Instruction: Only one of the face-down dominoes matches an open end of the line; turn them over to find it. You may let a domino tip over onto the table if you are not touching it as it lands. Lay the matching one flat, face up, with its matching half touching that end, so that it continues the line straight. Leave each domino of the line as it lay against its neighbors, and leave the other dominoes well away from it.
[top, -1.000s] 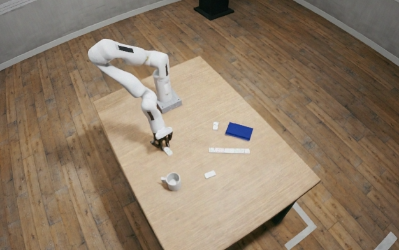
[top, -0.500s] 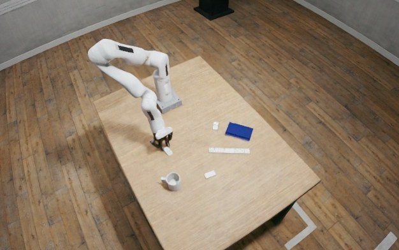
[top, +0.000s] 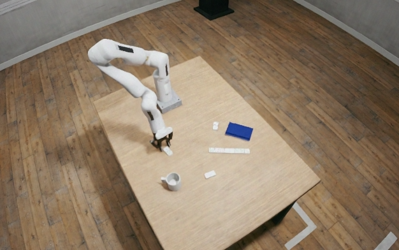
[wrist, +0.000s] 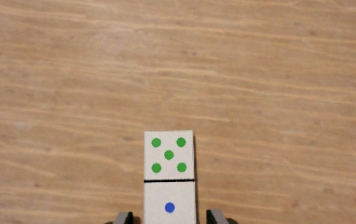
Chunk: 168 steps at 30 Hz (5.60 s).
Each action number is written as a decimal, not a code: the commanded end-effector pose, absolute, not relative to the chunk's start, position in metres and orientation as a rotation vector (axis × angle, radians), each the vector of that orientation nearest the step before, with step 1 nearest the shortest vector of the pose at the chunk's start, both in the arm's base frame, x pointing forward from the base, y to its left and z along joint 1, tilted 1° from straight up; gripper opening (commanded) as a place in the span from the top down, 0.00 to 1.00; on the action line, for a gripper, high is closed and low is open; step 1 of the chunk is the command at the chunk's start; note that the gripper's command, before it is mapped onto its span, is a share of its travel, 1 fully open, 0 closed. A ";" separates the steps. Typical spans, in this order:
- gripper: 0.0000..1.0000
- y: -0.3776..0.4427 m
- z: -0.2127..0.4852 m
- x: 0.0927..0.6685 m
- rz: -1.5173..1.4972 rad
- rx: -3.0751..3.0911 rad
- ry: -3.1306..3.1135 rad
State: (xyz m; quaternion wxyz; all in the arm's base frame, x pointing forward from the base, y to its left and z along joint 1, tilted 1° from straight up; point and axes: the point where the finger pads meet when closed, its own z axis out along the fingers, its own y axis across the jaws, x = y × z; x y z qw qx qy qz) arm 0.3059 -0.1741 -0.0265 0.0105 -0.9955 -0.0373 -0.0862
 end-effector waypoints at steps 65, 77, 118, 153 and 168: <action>0.51 -0.176 0.007 0.306 -0.247 -3.117 -0.124; 0.51 -0.177 0.013 0.305 -0.201 -3.119 -0.118; 0.51 -0.177 0.043 0.305 0.011 -3.130 -0.116; 0.51 -0.174 0.040 0.333 0.012 -3.130 -0.112; 0.51 -0.174 0.040 0.333 0.012 -3.130 -0.112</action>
